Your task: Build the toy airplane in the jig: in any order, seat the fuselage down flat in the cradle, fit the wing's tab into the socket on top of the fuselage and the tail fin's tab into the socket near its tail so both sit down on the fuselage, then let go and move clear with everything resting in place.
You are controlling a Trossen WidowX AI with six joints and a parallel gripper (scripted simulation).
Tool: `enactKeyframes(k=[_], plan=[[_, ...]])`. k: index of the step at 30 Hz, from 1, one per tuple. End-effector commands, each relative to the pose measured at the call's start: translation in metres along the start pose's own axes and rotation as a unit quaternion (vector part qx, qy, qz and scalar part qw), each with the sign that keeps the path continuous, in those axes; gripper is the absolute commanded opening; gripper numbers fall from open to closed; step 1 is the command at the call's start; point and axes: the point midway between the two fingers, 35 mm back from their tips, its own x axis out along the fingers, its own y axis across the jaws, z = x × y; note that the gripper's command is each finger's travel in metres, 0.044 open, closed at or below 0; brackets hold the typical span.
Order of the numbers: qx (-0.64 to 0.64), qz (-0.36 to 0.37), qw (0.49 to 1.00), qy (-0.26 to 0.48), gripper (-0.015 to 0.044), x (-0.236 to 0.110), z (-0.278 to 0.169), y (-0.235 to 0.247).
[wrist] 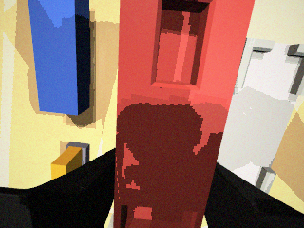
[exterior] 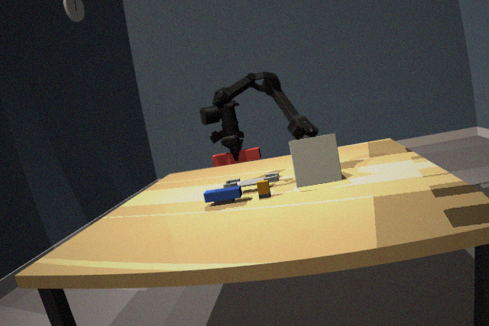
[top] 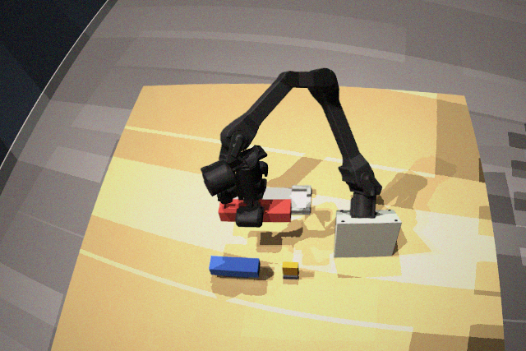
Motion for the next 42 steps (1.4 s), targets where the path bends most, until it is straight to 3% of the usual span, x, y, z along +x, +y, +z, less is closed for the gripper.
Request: enactKeyframes(k=[1,42], plan=[[0.005,0.003,1.000,-0.005,0.0000,0.003,0.002,-0.012],[0.047,-0.007,0.999,-0.005,0.0000,0.057,-0.027,-0.131]])
